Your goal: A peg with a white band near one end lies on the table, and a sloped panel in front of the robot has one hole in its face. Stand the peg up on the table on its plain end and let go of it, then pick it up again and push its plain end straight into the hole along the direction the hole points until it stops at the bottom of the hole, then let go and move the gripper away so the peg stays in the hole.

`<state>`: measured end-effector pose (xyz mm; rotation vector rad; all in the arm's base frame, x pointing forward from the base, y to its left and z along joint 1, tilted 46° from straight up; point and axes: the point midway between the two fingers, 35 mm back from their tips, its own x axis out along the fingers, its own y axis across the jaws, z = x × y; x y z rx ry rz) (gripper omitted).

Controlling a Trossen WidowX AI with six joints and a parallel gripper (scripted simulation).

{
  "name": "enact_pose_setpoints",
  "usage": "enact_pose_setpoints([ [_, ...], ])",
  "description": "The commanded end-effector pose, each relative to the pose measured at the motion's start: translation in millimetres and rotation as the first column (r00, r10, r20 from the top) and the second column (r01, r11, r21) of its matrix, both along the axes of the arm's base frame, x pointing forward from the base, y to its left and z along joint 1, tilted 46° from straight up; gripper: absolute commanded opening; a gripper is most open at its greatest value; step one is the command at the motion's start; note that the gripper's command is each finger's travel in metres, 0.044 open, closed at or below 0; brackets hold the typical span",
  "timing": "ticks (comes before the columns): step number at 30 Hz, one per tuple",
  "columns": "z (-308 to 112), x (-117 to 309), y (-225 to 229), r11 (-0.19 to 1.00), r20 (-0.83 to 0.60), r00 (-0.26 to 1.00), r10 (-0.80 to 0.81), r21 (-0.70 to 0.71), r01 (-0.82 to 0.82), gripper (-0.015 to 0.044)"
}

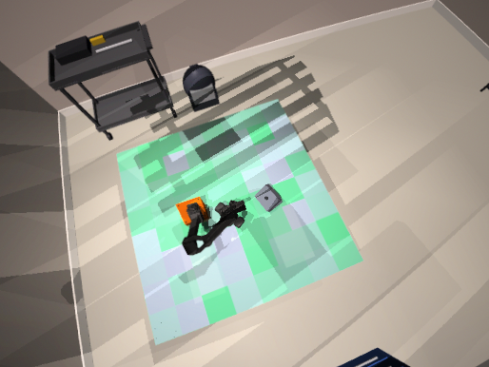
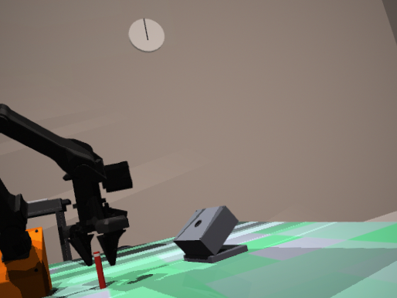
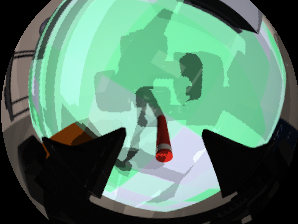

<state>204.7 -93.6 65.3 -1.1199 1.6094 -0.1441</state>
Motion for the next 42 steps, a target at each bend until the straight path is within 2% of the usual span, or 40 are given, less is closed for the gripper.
enact_pose_setpoints([
  [1, -6.1, -3.7, -6.3, 1.0, -0.013, 1.0, 0.001, -0.008, -0.001, 0.044],
  [9, -7.5, -4.0, -8.1, 1.0, -0.013, 1.0, 0.0, -0.01, -0.001, 0.044],
  [24, -5.3, -1.2, -6.7, 1.0, -0.001, 1.0, -0.001, -0.004, 0.001, 0.0046],
  [31, -5.3, -1.2, -6.7, 1.0, -0.001, 1.0, -0.001, -0.004, 0.001, 0.0],
  [42, 10.3, 0.4, 14.6, 1.0, -0.006, 1.0, 0.001, 0.007, -0.001, 0.0],
])
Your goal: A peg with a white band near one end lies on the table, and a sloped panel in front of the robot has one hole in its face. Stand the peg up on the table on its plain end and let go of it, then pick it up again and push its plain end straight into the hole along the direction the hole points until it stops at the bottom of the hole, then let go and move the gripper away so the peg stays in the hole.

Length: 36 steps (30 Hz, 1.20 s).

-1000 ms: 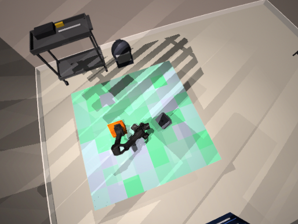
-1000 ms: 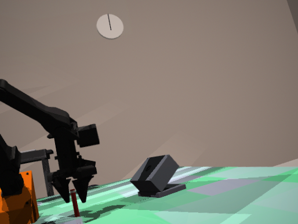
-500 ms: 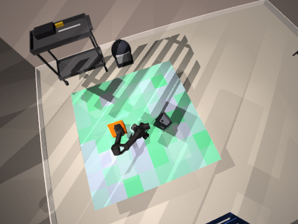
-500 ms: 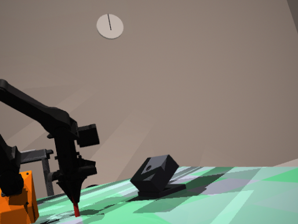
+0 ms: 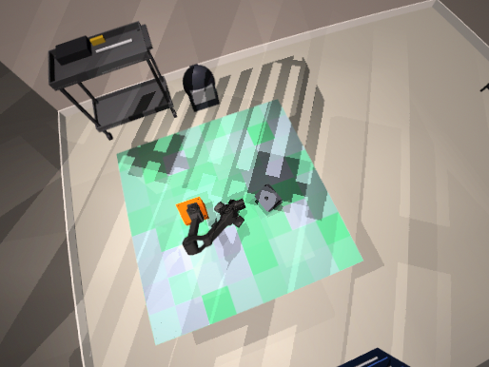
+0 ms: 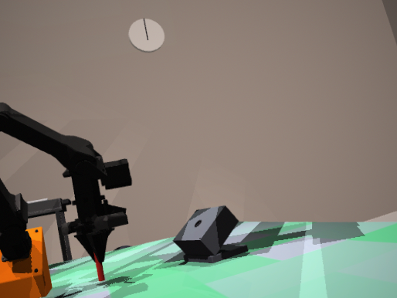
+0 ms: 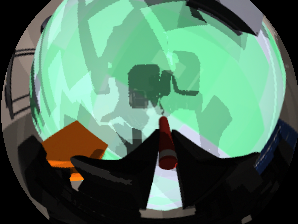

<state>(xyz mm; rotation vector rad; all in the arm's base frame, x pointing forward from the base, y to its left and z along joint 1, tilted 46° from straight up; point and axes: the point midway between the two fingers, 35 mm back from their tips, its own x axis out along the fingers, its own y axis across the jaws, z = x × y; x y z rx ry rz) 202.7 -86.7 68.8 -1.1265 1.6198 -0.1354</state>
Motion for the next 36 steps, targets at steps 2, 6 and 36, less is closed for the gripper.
enact_pose_setpoints([
  [2, 10.7, 2.4, 12.7, 1.0, 0.006, 1.0, -0.002, 0.009, 0.002, 0.0],
  [6, 18.9, 2.1, 22.6, 1.0, 0.004, 1.0, -0.002, 0.009, 0.002, 0.0],
  [36, 41.5, 26.7, 60.0, 0.994, 0.036, 0.995, 0.095, 0.057, -0.096, 0.0],
])
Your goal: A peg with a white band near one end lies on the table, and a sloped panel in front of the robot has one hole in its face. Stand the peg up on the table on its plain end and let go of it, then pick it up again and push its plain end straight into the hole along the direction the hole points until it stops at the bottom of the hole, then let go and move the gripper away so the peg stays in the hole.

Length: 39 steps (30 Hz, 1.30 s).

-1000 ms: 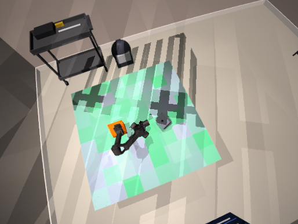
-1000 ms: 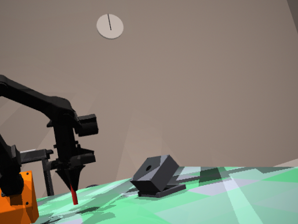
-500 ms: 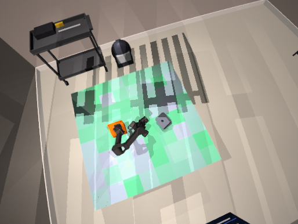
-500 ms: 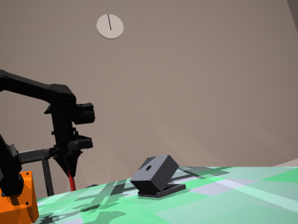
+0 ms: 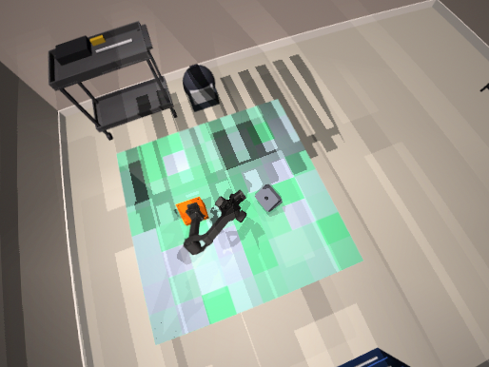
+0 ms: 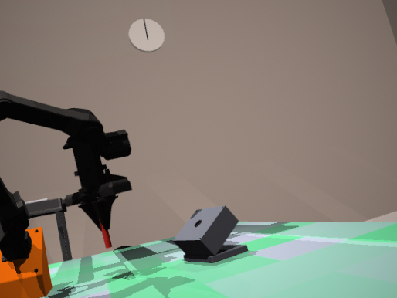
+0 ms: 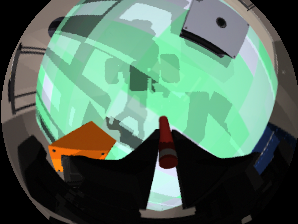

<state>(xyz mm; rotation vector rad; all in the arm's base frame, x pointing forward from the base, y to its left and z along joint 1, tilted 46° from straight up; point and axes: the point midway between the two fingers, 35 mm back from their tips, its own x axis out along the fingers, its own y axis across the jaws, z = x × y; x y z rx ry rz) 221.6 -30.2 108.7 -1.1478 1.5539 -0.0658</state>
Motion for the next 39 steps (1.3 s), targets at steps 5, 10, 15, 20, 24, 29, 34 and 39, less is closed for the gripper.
enact_pose_setpoints([
  [5, 2.6, 17.4, 7.5, 0.998, 0.025, 0.998, 0.056, 0.034, -0.057, 0.0],
  [10, 4.1, 27.0, 11.4, 0.995, 0.04, 0.995, 0.09, 0.049, -0.092, 0.0],
  [15, 6.0, 36.7, 15.3, 0.99, 0.056, 0.991, 0.125, 0.061, -0.128, 0.0],
  [20, 8.5, 46.5, 19.1, 0.984, 0.073, 0.984, 0.16, 0.07, -0.165, 0.0],
  [24, 10.8, 54.3, 22.2, 0.978, 0.088, 0.978, 0.188, 0.076, -0.195, 0.0],
  [29, 14.1, 64.1, 26.0, 0.969, 0.107, 0.969, 0.223, 0.08, -0.232, 0.0],
  [34, 18.0, 73.9, 29.8, 0.959, 0.126, 0.958, 0.259, 0.082, -0.27, 0.0],
  [39, 22.3, 83.7, 33.5, 0.948, 0.146, 0.945, 0.294, 0.081, -0.307, 0.0],
])
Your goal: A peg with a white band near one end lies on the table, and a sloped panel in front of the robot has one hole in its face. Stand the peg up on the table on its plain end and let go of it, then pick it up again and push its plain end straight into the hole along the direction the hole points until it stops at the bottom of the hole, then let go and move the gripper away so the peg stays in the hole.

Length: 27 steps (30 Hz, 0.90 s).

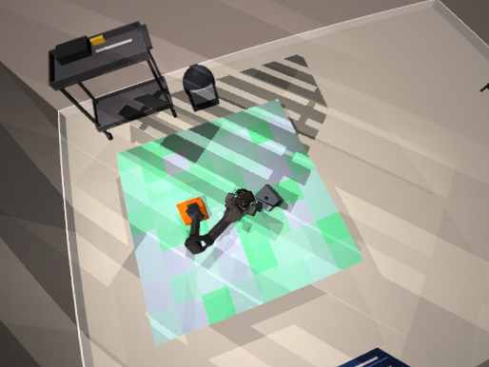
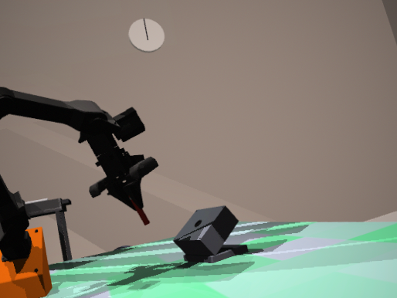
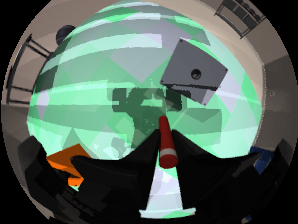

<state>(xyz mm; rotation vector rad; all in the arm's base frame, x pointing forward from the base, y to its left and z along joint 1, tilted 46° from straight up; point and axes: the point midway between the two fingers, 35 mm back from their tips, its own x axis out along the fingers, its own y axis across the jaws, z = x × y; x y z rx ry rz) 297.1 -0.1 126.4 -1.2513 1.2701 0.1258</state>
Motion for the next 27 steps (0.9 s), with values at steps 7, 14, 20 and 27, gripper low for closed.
enact_pose_setpoints([
  [7, 11.6, 21.6, 8.5, 0.997, 0.046, 0.996, 0.08, 0.01, -0.08, 0.0],
  [14, 19.4, 34.9, 13.4, 0.991, 0.077, 0.988, 0.132, 0.006, -0.133, 0.0],
  [20, 27.0, 46.1, 17.5, 0.984, 0.104, 0.979, 0.177, -0.002, -0.178, 0.0],
  [27, 29.2, 54.2, 18.6, 0.98, 0.118, 0.973, 0.2, -0.007, -0.201, 0.0],
])
